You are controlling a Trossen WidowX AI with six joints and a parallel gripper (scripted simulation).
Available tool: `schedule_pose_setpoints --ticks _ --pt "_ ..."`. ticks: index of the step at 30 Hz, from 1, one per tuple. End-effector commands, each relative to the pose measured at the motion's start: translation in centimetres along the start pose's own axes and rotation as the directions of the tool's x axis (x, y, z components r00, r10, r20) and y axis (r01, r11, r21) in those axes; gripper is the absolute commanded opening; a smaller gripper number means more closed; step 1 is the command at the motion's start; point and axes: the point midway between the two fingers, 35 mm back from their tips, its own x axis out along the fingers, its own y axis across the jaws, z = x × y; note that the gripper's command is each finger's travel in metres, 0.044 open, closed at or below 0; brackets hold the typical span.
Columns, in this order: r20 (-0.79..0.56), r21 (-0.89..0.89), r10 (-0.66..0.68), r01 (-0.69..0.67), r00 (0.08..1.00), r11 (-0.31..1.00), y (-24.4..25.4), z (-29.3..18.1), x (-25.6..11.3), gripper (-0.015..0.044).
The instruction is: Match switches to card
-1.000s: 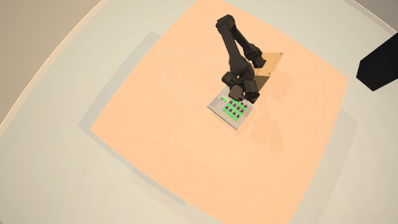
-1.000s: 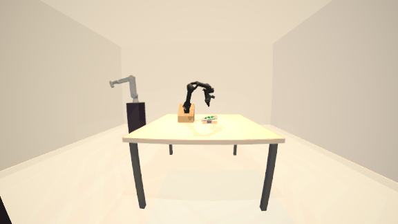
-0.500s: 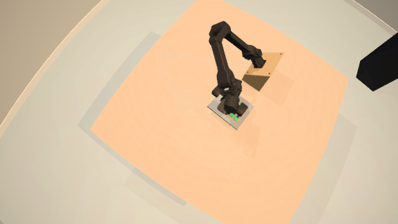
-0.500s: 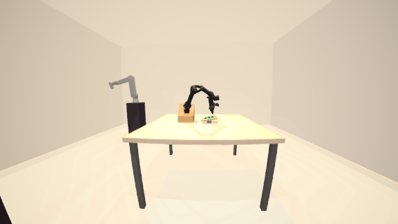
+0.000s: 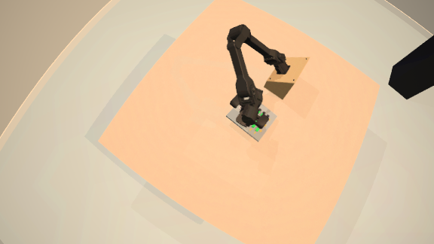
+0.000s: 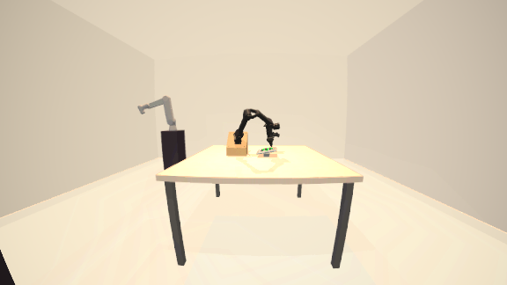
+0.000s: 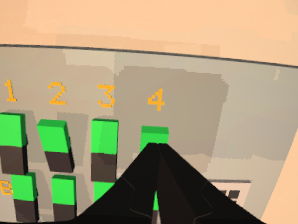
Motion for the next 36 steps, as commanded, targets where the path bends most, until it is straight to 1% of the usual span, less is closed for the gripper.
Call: schedule_pose_setpoints --ticks 1,36 --pt "-0.008 -0.012 -0.006 0.006 1.0 1.0 0.05 -0.32 0.79 0.0" --pt "-0.008 -0.012 -0.006 0.006 1.0 1.0 0.05 -0.31 1.11 0.0"
